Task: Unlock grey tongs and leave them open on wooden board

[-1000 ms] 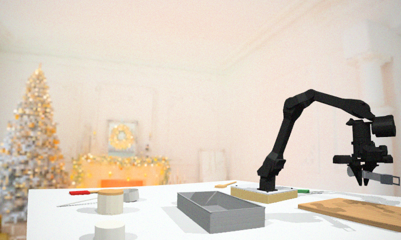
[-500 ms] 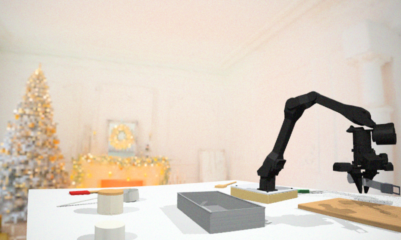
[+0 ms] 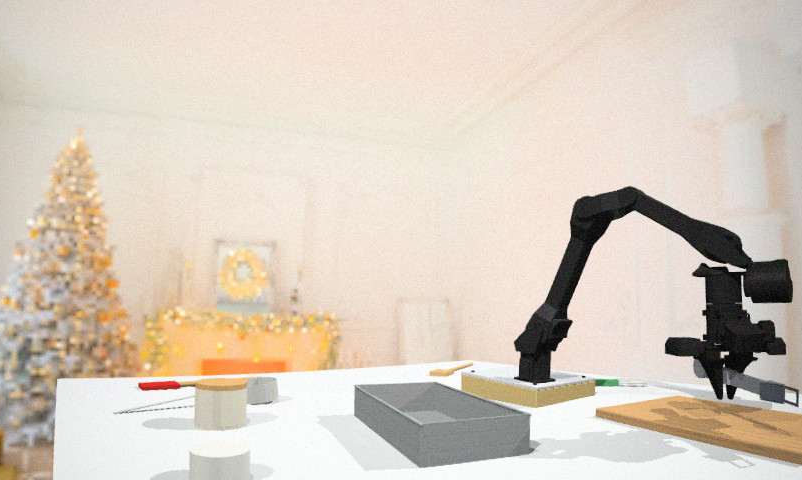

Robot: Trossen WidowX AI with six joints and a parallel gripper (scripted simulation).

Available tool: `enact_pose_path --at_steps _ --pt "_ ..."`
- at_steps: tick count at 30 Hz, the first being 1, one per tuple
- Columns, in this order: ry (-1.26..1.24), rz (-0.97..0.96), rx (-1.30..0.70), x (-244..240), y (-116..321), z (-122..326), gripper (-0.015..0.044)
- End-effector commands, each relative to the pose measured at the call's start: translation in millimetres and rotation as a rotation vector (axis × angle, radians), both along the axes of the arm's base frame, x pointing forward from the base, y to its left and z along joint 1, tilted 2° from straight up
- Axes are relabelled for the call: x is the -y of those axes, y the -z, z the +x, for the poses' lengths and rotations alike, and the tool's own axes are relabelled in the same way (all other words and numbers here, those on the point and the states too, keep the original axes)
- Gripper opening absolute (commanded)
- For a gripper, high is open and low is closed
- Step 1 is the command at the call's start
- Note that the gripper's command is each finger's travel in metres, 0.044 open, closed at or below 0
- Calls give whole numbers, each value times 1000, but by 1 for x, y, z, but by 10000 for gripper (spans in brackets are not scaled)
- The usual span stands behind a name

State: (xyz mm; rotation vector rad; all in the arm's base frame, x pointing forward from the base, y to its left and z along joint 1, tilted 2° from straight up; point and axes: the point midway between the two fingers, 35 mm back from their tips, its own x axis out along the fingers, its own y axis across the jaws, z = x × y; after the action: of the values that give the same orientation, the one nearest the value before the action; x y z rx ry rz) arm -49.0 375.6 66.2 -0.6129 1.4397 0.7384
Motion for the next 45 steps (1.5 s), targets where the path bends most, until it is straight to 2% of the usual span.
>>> enact_pose_path --at_steps 1,21,22,28,32,37,45 --pt "0 0 0 0 0 0 -98" --pt "0 0 0 0 0 0 428" --pt "0 0 0 0 0 0 440" --pt "-1 10 -1 4 -5 11 440" --pt "-2 4 4 31 -24 53 440" --pt "-4 -7 9 92 -50 110 440" --pt "-4 -8 10 101 -54 116 440"
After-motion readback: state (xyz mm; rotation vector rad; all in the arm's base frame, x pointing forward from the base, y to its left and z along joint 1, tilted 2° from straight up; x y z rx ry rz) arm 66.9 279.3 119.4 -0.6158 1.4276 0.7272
